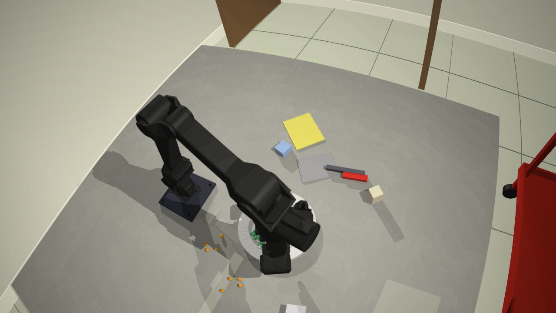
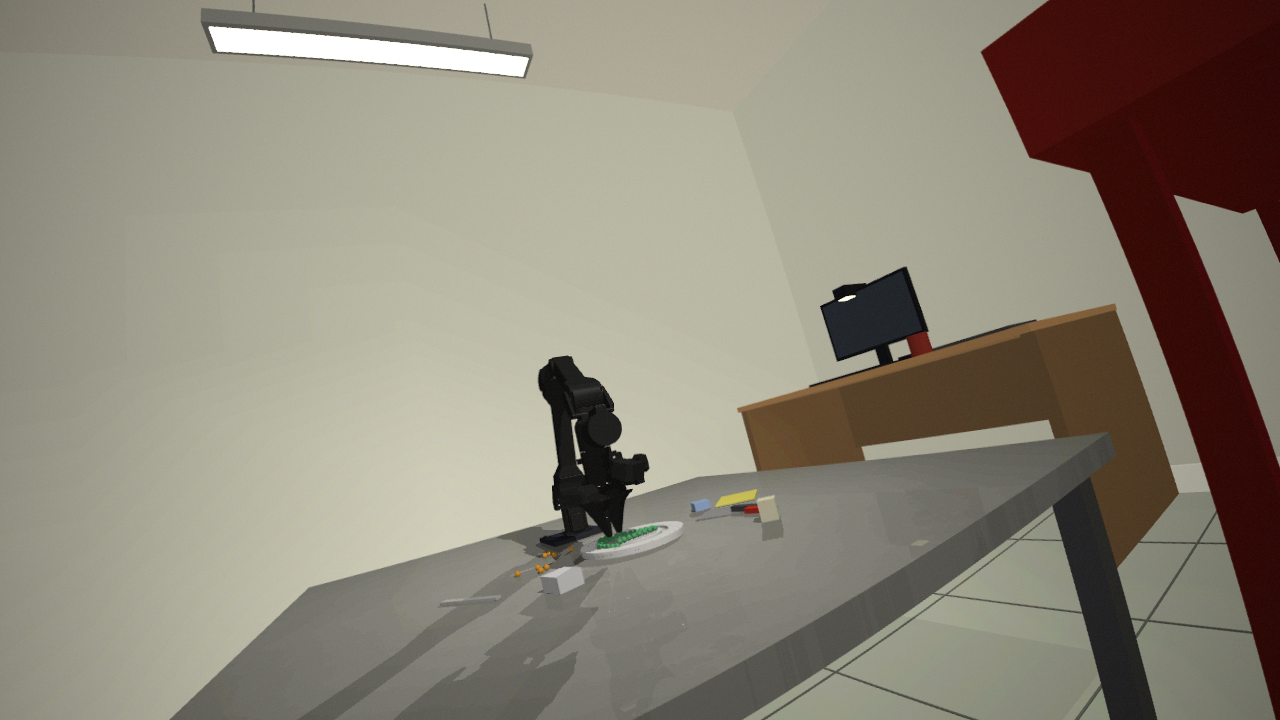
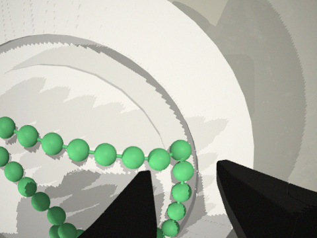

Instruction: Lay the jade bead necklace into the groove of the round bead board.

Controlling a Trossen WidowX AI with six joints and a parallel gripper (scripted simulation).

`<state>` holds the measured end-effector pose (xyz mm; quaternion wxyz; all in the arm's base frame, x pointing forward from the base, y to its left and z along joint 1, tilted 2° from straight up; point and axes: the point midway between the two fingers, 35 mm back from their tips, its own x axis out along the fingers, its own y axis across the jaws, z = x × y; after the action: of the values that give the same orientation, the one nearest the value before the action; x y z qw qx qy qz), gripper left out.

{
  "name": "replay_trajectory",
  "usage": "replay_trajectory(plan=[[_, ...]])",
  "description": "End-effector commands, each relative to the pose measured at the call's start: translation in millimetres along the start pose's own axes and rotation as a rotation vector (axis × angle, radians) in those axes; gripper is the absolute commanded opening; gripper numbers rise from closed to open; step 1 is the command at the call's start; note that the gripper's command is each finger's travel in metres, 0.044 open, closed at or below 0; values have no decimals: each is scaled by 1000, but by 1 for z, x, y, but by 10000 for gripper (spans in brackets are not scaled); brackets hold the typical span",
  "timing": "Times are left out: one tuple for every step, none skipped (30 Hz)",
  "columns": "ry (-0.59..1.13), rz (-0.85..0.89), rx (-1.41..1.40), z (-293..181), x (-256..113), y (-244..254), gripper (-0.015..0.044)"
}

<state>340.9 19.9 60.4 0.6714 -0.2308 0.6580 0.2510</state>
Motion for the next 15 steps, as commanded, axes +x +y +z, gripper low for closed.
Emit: replay_trajectory(plan=[[1, 4, 835, 1, -12, 5, 120], [1, 4, 886, 1, -13, 5, 120], [1, 4, 936, 1, -14, 5, 120], [1, 4, 987, 1, -14, 6, 120], [1, 4, 1037, 1, -15, 6, 120], [2, 4, 1087, 1, -15, 6, 120], [2, 4, 1137, 1, -16, 6, 120], [2, 4, 1187, 1, -16, 6, 120], [2, 4, 1238, 1, -17, 7, 120], [2, 4, 1287, 1, -18, 7, 120], [2, 4, 1338, 1, -19, 7, 120], [2, 4, 1389, 1, -19, 7, 120], [2, 4, 1439, 1, -20, 8, 120], [3, 4, 1490, 1, -20, 8, 120], [3, 4, 1540, 1, -20, 8, 120]])
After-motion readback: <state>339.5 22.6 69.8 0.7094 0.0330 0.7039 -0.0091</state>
